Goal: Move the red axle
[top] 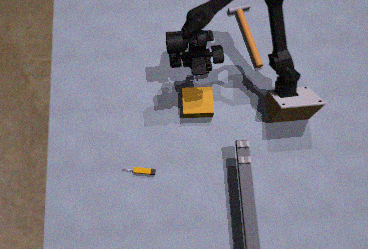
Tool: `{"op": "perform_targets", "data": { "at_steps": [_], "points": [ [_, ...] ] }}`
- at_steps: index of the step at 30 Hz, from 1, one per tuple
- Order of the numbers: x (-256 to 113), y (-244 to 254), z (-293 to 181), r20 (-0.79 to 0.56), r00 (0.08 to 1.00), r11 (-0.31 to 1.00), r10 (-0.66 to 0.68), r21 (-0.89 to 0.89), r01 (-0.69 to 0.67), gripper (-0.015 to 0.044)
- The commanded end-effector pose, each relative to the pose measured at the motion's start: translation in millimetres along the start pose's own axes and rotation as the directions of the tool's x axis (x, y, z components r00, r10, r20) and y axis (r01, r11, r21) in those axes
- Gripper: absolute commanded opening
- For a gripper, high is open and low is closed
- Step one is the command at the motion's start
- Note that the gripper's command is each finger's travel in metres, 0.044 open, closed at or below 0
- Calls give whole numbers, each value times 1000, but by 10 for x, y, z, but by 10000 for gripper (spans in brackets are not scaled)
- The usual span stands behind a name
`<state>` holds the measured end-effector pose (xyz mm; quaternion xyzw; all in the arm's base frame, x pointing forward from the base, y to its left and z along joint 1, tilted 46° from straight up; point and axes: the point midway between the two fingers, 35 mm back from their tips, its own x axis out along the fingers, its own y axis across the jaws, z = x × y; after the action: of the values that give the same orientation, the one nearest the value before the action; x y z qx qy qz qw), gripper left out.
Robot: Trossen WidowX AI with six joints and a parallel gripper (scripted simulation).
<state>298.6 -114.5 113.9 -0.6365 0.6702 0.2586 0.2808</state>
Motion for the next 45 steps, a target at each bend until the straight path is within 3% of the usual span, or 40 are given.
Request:
{"op": "perform_targets", "data": {
  "at_steps": [1, 25, 45],
  "points": [
    [74, 15, 1, -5, 1000, 1000, 5, -6, -5, 0],
    [461, 39, -15, -10, 1000, 1000, 5, -6, -5, 0],
    [475, 13, 223, -8, 1000, 1000, 5, -6, -5, 0]
  ]
}}
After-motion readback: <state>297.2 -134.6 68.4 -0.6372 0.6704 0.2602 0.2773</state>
